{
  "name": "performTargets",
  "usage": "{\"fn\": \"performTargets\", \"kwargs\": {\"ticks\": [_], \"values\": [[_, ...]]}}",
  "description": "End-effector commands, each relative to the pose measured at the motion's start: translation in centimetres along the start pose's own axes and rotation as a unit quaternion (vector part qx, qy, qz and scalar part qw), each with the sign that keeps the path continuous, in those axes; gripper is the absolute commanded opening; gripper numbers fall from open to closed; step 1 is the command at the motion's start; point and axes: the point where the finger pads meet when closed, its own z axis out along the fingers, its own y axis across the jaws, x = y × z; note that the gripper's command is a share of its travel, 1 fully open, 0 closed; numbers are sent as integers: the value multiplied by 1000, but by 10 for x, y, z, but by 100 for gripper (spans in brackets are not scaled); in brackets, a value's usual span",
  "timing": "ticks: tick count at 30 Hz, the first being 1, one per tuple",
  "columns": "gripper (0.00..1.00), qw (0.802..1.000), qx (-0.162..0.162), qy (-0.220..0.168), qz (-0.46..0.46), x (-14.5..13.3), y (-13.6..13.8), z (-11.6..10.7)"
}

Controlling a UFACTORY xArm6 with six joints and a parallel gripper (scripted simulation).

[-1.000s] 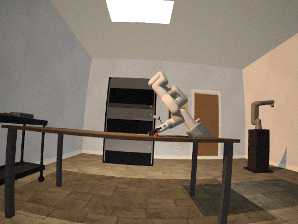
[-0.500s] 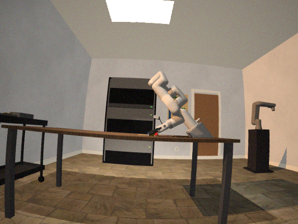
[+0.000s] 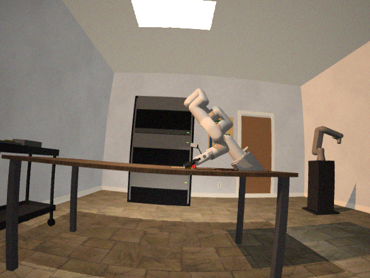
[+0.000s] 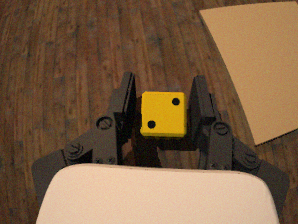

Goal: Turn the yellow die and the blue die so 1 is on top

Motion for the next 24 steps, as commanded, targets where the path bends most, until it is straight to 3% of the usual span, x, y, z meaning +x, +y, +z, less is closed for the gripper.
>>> {"fn": "performTargets", "kwargs": {"ticks": [1, 17, 24], "values": [[47, 1000, 0, 0, 1, 0, 0, 0], [47, 1000, 0, 0, 1, 0, 0, -1], [47, 1000, 0, 0, 1, 0, 0, -18]]}}
